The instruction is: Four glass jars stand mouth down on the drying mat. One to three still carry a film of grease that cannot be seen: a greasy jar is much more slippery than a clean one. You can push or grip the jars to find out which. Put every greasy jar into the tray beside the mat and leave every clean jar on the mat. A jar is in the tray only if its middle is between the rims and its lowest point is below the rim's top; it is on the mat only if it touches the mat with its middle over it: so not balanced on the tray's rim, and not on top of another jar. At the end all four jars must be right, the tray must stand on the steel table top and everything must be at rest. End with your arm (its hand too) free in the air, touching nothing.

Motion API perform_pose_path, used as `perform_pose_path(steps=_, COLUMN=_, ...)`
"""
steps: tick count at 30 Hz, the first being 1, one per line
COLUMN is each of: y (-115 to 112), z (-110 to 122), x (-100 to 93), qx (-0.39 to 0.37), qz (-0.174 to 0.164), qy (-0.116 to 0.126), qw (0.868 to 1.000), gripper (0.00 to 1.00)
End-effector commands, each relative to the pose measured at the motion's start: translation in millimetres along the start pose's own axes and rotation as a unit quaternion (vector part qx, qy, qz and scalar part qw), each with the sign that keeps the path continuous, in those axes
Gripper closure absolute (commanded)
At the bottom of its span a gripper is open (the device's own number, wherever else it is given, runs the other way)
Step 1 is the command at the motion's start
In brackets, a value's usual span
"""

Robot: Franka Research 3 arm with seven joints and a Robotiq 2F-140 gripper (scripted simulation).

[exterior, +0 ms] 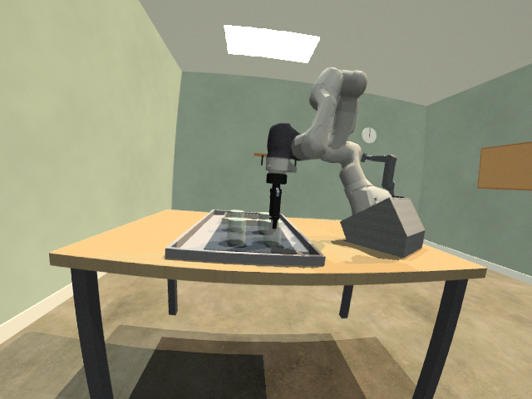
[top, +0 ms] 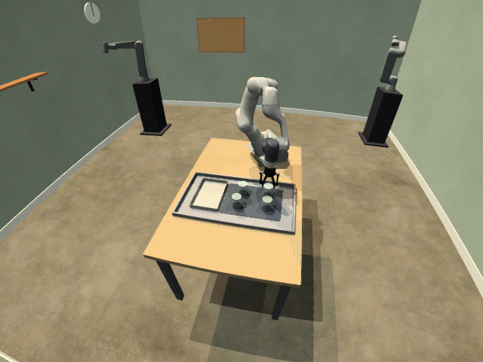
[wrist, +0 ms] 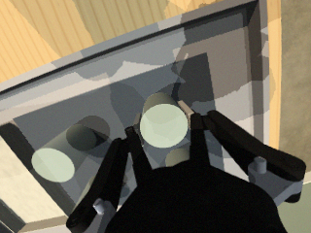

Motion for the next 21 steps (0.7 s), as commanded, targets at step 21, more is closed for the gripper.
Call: perform_pose_path(steps=21, y=-0.2, z=1.6, x=-0.3, qx=-0.005, qz=-0.001, qy=-0.001, qw=1.000, gripper=0.62)
Point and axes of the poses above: the point where the finger pads meet when closed, its own x axis out along the fingers, its own z axis across the jaws, y = z × x, the point moved 4 cm from there along -x, back along the fingers, and after that the axes turned 7 degrees about x, right-handed, at the moved point
